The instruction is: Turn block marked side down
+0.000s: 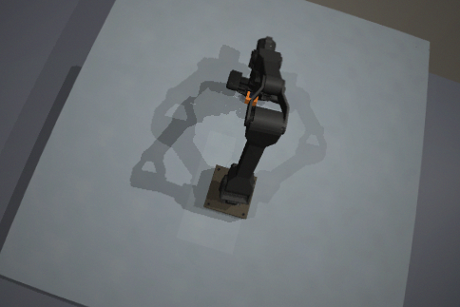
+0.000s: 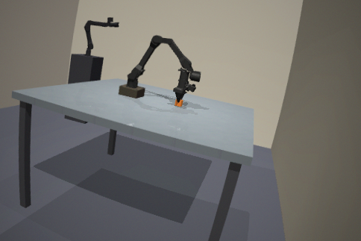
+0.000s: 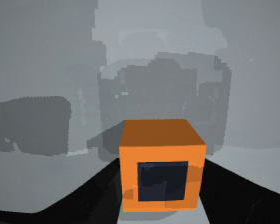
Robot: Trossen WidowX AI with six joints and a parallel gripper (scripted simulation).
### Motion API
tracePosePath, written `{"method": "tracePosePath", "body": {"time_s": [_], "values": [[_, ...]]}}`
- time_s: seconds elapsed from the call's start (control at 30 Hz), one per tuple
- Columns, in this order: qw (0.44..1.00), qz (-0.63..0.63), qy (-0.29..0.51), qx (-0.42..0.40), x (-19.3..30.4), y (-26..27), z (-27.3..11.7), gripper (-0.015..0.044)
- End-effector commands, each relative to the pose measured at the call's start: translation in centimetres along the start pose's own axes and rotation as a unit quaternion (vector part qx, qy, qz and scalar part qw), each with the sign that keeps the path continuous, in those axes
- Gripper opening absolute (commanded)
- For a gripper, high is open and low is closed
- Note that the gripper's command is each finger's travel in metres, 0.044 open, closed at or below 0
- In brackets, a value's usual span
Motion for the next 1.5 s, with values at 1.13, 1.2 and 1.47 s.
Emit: {"method": "tracePosePath", "body": {"time_s": [1.13,1.2,1.47], "values": [[0.976,-0.003,-0.22,-0.003,4.3,0.0,-0.7,0.0],[0.972,-0.002,-0.235,-0.004,4.7,-0.1,-0.6,0.0],[0.965,-0.002,-0.261,-0.004,5.4,-0.1,-0.4,0.0]]}}
Point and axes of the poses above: the point midway between the two fingers, 35 mm back from their tips, its own z axis out along the fingers, its own y axis across the jaws, x = y × z, the point moved 10 cm from there along -z, back along the fingers, and after that the axes turned 1 degree about z, right-handed, at the moved point
